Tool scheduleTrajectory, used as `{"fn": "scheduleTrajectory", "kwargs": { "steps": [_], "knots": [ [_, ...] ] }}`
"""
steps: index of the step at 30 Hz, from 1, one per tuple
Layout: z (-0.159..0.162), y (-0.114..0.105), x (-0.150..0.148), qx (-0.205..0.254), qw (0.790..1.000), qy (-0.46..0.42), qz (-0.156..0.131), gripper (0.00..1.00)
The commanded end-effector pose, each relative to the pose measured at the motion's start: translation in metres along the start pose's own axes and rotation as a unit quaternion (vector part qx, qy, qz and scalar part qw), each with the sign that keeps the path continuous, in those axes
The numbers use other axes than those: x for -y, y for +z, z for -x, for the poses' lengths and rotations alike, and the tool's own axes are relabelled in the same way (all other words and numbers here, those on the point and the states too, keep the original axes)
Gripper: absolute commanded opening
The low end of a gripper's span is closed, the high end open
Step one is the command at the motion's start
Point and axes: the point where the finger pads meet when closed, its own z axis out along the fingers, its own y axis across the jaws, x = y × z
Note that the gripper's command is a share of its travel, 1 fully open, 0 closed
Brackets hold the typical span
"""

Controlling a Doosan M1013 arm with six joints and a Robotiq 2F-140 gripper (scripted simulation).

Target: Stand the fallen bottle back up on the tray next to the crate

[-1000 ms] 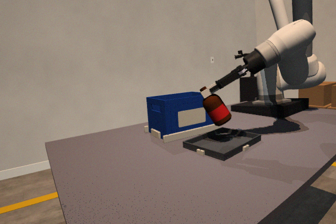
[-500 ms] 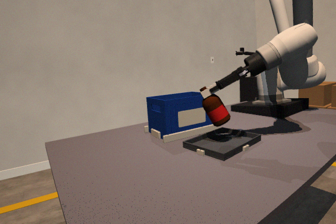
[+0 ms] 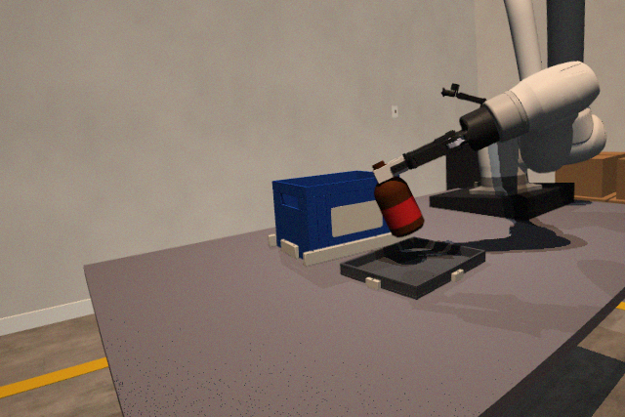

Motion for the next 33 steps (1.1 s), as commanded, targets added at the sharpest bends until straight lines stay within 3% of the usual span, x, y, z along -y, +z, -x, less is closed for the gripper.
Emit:
{"fn": "scheduleTrajectory", "kwargs": {
  "steps": [1,33],
  "knots": [
    [0.0,-0.0001,0.0,-0.003,1.0,0.0,0.0,0.1],
    [0.0004,-0.0012,0.0011,-0.021,1.0,0.001,-0.002,0.1]
  ]
}}
